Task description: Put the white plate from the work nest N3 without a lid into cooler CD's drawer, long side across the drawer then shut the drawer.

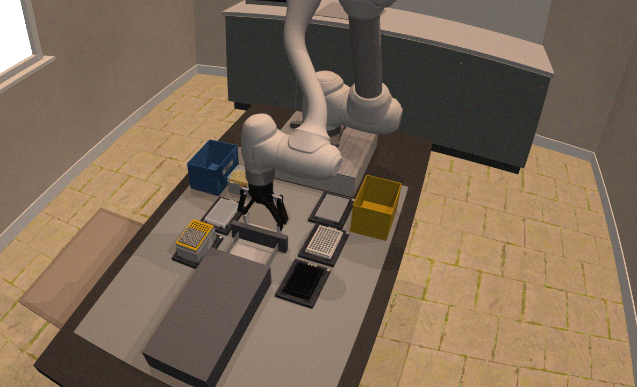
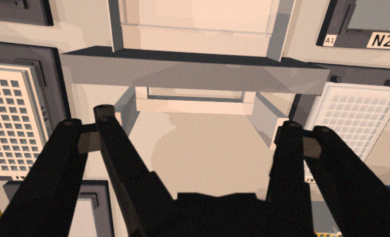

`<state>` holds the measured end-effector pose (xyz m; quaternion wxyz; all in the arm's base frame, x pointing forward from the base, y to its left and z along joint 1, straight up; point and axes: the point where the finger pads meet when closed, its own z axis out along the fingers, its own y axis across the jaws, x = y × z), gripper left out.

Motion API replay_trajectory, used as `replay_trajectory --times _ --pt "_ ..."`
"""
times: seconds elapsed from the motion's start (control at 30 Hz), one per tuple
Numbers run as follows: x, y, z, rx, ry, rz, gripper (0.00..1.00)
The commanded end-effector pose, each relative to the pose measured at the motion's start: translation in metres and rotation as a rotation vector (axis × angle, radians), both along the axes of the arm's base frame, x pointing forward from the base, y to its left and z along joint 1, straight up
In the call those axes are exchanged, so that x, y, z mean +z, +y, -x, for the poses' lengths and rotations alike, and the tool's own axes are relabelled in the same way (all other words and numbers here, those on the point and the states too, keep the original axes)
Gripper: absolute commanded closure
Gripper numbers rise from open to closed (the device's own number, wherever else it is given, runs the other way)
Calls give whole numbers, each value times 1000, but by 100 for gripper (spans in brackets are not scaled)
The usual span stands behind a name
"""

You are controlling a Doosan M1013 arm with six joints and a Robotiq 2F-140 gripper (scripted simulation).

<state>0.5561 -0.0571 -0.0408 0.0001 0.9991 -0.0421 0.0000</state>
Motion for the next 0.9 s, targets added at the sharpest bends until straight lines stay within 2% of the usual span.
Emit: replay_trajectory --times 0.0,0.87 --pt "0 0 0 0 0 0 100" --pt "0 0 4 0 0 0 100"
